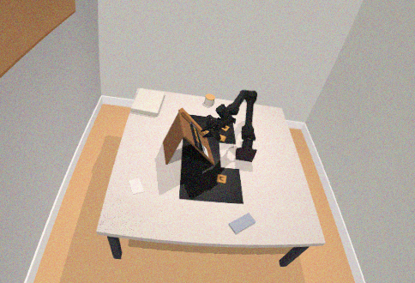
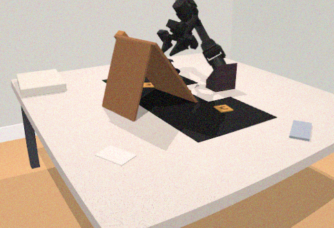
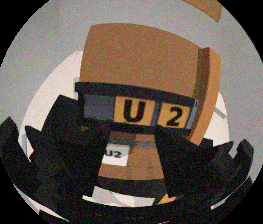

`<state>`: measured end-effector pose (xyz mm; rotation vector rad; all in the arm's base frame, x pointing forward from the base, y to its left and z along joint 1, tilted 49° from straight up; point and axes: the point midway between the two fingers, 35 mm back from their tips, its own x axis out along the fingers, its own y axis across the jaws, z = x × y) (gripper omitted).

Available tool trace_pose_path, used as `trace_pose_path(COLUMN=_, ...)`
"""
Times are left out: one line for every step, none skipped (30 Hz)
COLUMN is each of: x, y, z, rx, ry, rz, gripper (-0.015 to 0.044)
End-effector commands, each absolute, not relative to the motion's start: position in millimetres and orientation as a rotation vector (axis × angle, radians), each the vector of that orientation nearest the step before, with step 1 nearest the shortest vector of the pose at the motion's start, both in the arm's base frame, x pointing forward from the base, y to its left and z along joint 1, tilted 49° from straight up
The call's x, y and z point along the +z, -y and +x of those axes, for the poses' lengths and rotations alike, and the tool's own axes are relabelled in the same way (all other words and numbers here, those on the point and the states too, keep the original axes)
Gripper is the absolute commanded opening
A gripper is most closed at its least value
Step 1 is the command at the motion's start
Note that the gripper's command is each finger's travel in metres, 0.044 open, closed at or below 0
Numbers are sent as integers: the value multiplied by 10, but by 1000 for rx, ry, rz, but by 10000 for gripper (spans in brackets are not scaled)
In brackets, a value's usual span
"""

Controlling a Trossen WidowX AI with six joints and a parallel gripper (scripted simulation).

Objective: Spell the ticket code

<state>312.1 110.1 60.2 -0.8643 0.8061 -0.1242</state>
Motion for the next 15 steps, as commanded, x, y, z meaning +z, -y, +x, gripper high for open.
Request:
trace_pose_path(x=600, y=-1101, z=3121, rx=-124, ry=-806, rz=-864, gripper=138)
trace_pose_path(x=600, y=-1101, z=3121, rx=-124, ry=-806, rz=-864, gripper=111)
trace_pose_path(x=600, y=-1101, z=3121, rx=-124, ry=-806, rz=-864, gripper=85)
trace_pose_path(x=600, y=-1101, z=3121, rx=-124, ry=-806, rz=-864, gripper=59)
trace_pose_path(x=600, y=-1101, z=3121, rx=-124, ry=-806, rz=-864, gripper=32)
trace_pose_path(x=600, y=-1101, z=3121, rx=-124, ry=-806, rz=-864, gripper=6)
trace_pose_path(x=600, y=-1101, z=3121, rx=-124, ry=-806, rz=-864, gripper=0)
trace_pose_path(x=600, y=-1101, z=3121, rx=-124, ry=-806, rz=-864, gripper=0)
trace_pose_path(x=600, y=-1101, z=3121, rx=-124, ry=-806, rz=-864, gripper=0)
trace_pose_path(x=600, y=-1101, z=3121, rx=-124, ry=-806, rz=-864, gripper=0)
trace_pose_path(x=600, y=-1101, z=3121, rx=-124, ry=-806, rz=-864, gripper=0)
trace_pose_path(x=600, y=-1101, z=3121, rx=-124, ry=-806, rz=-864, gripper=0)
trace_pose_path(x=600, y=-1101, z=3121, rx=-124, ry=-806, rz=-864, gripper=0)
trace_pose_path(x=600, y=-1101, z=3121, rx=-124, ry=-806, rz=-864, gripper=0)
trace_pose_path(x=600, y=-1101, z=3121, rx=-124, ry=-806, rz=-864, gripper=0)
